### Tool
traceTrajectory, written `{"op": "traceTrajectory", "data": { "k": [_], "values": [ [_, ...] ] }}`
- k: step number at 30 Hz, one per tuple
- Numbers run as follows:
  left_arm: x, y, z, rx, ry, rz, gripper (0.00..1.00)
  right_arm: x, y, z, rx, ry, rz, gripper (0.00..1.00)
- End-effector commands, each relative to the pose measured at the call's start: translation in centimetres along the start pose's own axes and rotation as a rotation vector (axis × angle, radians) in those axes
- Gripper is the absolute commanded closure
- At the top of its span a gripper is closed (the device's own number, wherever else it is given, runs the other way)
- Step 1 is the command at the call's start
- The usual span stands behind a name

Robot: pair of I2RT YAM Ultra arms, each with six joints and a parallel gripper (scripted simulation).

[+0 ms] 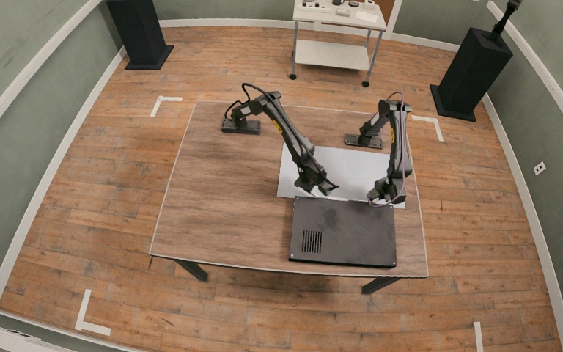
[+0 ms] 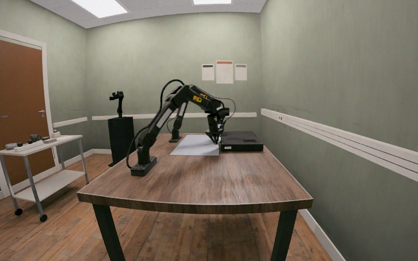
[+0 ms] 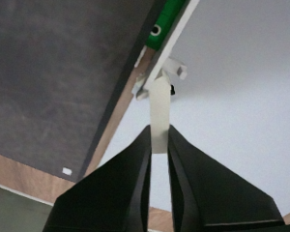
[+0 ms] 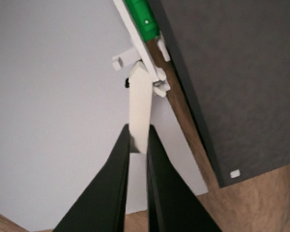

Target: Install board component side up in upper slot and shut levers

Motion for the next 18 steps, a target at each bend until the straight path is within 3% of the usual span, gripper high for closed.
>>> {"op": "traceTrajectory", "data": {
  "k": [1, 18],
  "values": [
    [-0.23, 0.39, -0.46, -0.002, 0.033, -0.087, 0.97, 0.41, 0.21, -0.93, -0.032, -0.041, 0.09, 0.97],
    [-0.33, 0.43, -0.46, -0.002, 0.033, -0.115, 0.97, 0.38, -0.06, -0.93, -0.02, -0.048, 0.118, 0.97]
  ]
}}
Point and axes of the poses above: on each arm, the point where the finger pads meet when closed, its own z axis out along the fingers, its own x axis across the jaws, y = z × x, the point moved 6 cm from there along -z, back along the fingers, and after that the axes turned 10 degrees about z, right-handed, at the moved point
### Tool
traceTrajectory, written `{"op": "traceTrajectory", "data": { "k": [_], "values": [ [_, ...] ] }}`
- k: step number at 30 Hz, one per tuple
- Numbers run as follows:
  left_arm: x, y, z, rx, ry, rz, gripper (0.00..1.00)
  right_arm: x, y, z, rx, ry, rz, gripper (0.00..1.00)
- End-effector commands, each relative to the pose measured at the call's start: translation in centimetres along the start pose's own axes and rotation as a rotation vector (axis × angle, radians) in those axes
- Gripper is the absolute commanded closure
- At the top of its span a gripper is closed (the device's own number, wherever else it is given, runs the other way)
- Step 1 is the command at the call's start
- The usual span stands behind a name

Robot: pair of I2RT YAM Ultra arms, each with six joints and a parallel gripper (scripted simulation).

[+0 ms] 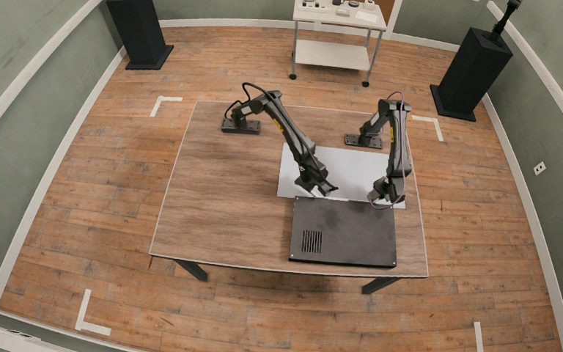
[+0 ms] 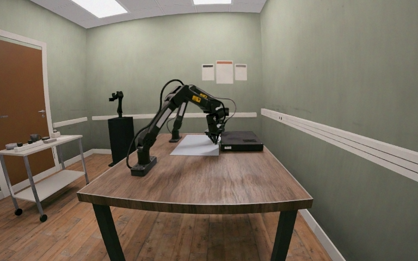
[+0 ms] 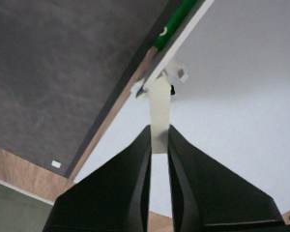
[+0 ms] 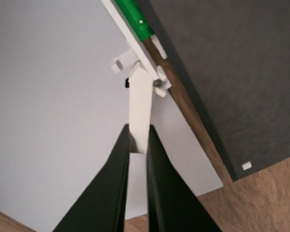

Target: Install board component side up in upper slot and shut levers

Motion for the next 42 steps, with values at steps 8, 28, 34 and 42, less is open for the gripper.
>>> {"op": "traceTrajectory", "data": {
  "k": [8, 28, 34, 42],
  "values": [
    [-0.5, 0.4, -0.5, -0.007, 0.031, -0.17, 0.97, 0.8, 0.2, -0.9, -0.036, -0.058, 0.173, 0.97],
    [-0.8, 0.6, -0.5, -0.01, 0.03, -0.265, 0.97, 1.2, 0.4, -1.0, -0.031, -0.083, 0.266, 0.97],
    [-0.8, 0.5, -0.5, -0.002, 0.034, -0.289, 0.97, 1.1, 0.3, -1.0, -0.031, -0.09, 0.291, 0.97],
    [-1.2, 0.9, -0.5, -0.013, 0.028, -0.442, 0.97, 2.2, 0.5, -0.5, -0.034, -0.13, 0.434, 0.97]
  ]
}}
Point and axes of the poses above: on each arm, the point where the finger pads meet when closed, its own z axis out along the fingers, its own x axis across the jaws, y = z × x, the point moved 6 cm from there along -z, back along the fingers, and after that the axes turned 10 degrees about z, right-handed, at the moved point
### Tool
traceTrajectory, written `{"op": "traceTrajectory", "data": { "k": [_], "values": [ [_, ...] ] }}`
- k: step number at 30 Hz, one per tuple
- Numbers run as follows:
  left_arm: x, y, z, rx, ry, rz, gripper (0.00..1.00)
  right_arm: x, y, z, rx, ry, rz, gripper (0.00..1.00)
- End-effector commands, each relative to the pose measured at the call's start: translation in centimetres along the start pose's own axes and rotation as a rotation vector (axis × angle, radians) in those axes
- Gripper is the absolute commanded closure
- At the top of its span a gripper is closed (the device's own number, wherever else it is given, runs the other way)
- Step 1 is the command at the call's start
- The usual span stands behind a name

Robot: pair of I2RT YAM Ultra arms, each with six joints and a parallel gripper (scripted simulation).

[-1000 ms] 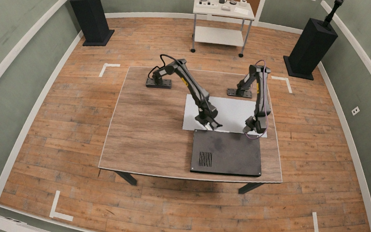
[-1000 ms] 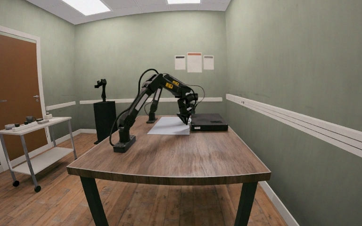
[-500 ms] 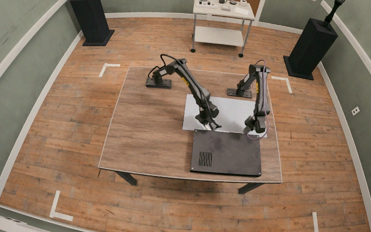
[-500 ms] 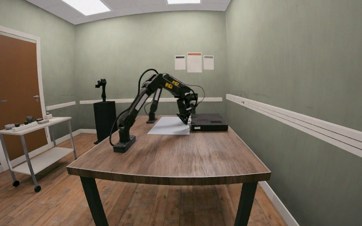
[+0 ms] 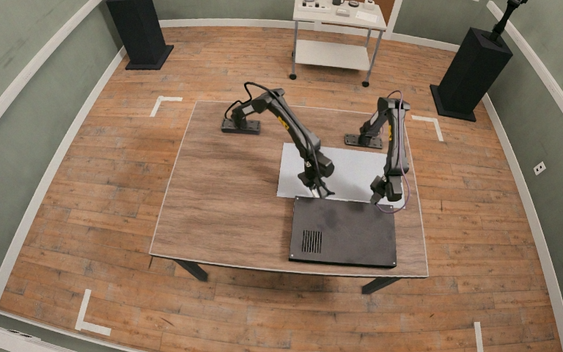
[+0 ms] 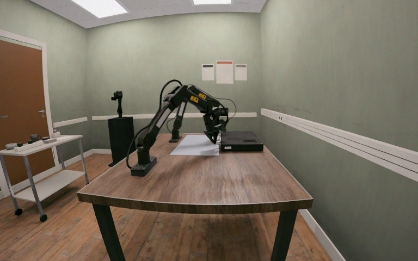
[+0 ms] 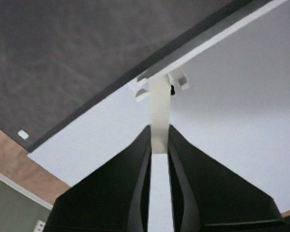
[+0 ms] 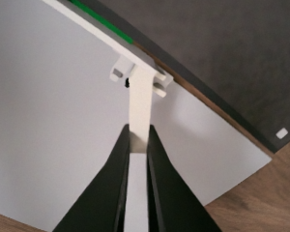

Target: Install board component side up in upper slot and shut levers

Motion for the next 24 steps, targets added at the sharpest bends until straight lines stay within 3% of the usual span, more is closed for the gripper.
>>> {"op": "traceTrajectory", "data": {
  "k": [1, 24],
  "values": [
    [-0.32, 0.28, -0.5, -0.018, 0.028, -0.094, 0.97, 0.42, 0.2, -0.68, -0.003, -0.039, 0.095, 0.97],
    [-0.52, 0.37, -0.5, -0.019, 0.027, -0.157, 0.97, 0.59, 0.35, -0.64, -0.006, -0.057, 0.167, 0.97]
  ]
}}
Point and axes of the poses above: on each arm, the point where the finger pads meet when closed, its own z axis out along the fingers, its own x axis across the jaws, y = z × x, the point moved 6 cm from there along -z, back along the fingers, and after that the axes turned 10 degrees about z, right-handed, at the moved point
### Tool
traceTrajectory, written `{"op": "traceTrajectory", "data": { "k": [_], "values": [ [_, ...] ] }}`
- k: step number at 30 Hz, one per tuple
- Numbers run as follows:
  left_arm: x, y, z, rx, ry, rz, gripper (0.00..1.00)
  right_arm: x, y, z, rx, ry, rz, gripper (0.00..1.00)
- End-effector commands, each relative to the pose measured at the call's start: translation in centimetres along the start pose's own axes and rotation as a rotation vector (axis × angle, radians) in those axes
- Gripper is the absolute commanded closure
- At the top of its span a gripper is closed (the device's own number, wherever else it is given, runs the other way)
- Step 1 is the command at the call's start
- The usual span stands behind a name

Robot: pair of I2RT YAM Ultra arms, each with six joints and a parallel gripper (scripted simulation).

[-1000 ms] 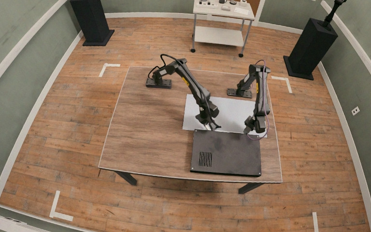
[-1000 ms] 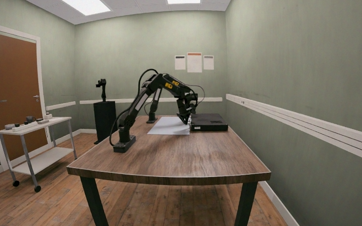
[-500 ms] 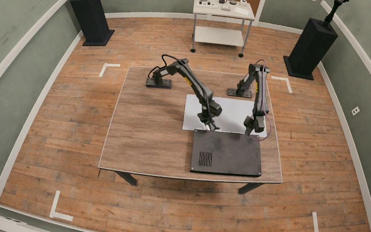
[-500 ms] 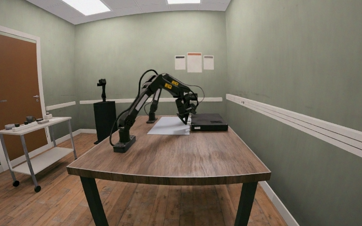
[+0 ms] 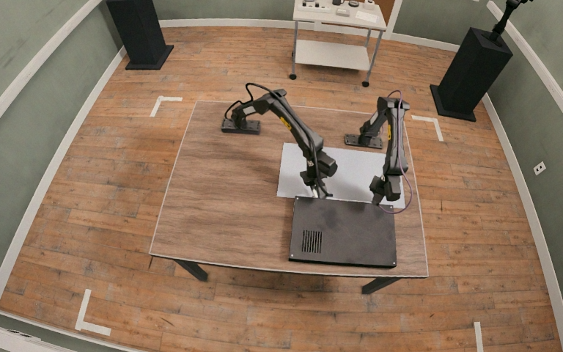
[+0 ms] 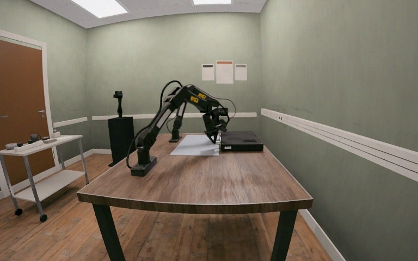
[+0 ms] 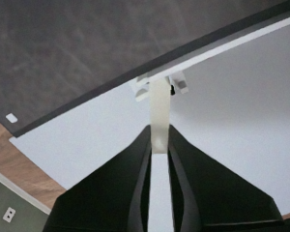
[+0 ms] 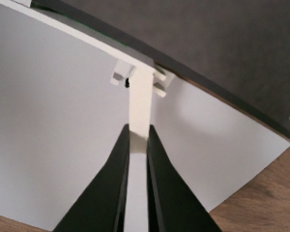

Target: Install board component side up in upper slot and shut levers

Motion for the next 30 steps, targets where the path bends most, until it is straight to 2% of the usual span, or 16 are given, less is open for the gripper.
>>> {"op": "traceTrajectory", "data": {
  "k": [1, 5, 30],
  "values": [
    [0.0, 0.1, -0.5, -0.016, 0.033, -0.024, 0.97, -0.2, 0.2, -0.6, -0.005, -0.027, 0.036, 0.97],
    [-0.5, 0.0, -0.5, -0.012, 0.015, -0.169, 0.97, -0.1, -0.2, -0.7, 0.004, -0.073, 0.167, 0.97],
    [-1.2, 0.8, -0.5, -0.03, 0.011, -0.341, 0.97, 1.9, 0.4, -0.6, -0.023, -0.111, 0.357, 0.97]
  ]
}}
Point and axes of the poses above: on each arm, the point where the finger pads meet when closed, its own z axis out along the fingers, its own x axis across the jaws, y = z × x, the point moved 6 cm from there along -z, back along the fingers, and after that the axes turned 10 degrees about z, right-handed, at the moved point
